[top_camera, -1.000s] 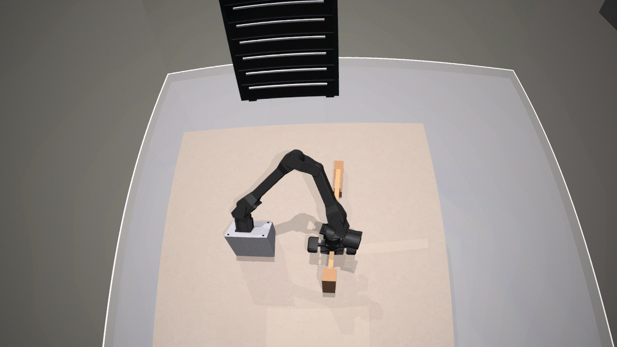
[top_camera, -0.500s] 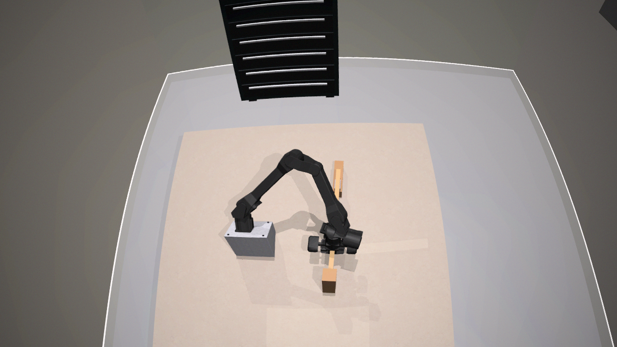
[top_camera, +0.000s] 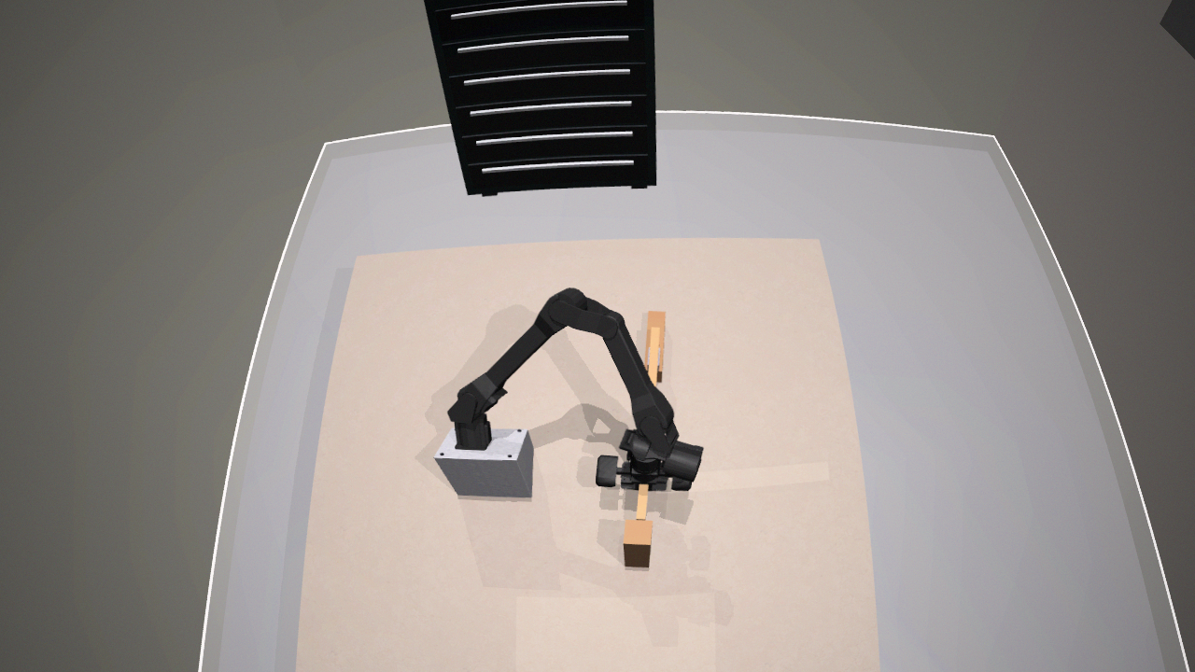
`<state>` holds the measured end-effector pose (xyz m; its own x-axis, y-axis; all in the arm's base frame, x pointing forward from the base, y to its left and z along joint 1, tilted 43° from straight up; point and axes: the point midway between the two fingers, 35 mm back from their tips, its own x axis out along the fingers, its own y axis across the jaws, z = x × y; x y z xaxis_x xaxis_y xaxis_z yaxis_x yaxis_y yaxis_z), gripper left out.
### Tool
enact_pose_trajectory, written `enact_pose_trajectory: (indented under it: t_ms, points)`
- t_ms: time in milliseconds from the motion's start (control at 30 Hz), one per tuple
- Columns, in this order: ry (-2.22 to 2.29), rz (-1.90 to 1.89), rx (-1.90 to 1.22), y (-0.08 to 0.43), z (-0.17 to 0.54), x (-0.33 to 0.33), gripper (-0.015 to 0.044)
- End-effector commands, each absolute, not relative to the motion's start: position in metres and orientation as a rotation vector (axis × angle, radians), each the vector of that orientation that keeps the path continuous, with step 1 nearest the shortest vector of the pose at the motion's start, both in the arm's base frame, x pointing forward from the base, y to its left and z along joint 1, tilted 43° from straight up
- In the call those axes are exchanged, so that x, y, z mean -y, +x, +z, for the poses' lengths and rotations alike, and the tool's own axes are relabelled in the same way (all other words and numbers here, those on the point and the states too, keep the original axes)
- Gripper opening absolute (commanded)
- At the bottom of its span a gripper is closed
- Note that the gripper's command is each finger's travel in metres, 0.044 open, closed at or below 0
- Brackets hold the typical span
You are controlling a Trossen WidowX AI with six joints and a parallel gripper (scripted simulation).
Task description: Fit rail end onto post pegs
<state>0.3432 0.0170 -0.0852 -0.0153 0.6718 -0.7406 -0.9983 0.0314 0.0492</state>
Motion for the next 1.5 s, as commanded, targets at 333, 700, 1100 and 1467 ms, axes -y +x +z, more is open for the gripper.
enact_pose_trajectory:
  t_ms: [333, 700, 1100, 1467]
  points:
    - [-0.602, 1.449, -0.687, 0.346, -0.077, -0.009, 0.0]
    - [-0.602, 1.449, -0.687, 0.346, -0.073, -0.005, 0.0]
    - [-0.602, 1.449, -0.687, 0.346, -0.069, -0.002, 0.0]
    - [-0.602, 1.449, -0.687, 0.345, -0.073, -0.006, 0.0]
